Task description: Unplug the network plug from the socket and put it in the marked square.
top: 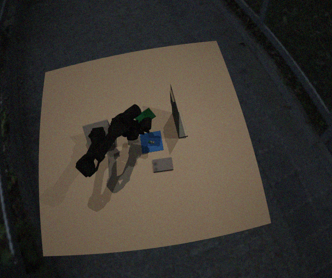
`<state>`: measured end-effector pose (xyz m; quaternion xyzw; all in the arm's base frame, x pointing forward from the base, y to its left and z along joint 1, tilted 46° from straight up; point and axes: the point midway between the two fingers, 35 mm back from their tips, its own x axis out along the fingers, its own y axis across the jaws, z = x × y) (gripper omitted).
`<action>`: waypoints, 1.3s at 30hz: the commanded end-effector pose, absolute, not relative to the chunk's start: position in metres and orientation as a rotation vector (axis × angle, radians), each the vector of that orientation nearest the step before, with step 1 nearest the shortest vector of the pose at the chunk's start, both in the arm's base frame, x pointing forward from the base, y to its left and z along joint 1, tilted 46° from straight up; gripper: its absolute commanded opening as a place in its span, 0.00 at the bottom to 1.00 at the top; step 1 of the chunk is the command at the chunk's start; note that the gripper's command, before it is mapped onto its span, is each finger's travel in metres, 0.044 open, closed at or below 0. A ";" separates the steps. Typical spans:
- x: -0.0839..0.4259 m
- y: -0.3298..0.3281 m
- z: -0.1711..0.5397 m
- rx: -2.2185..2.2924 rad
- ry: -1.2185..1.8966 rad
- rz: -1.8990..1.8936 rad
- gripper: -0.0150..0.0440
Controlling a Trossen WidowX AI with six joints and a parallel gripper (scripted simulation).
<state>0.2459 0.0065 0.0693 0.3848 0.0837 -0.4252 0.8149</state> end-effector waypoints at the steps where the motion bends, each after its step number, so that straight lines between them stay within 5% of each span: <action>1: 0.247 0.010 0.076 0.829 0.167 -0.900 0.52; 39: 0.239 0.073 0.133 0.829 0.180 -0.904 0.52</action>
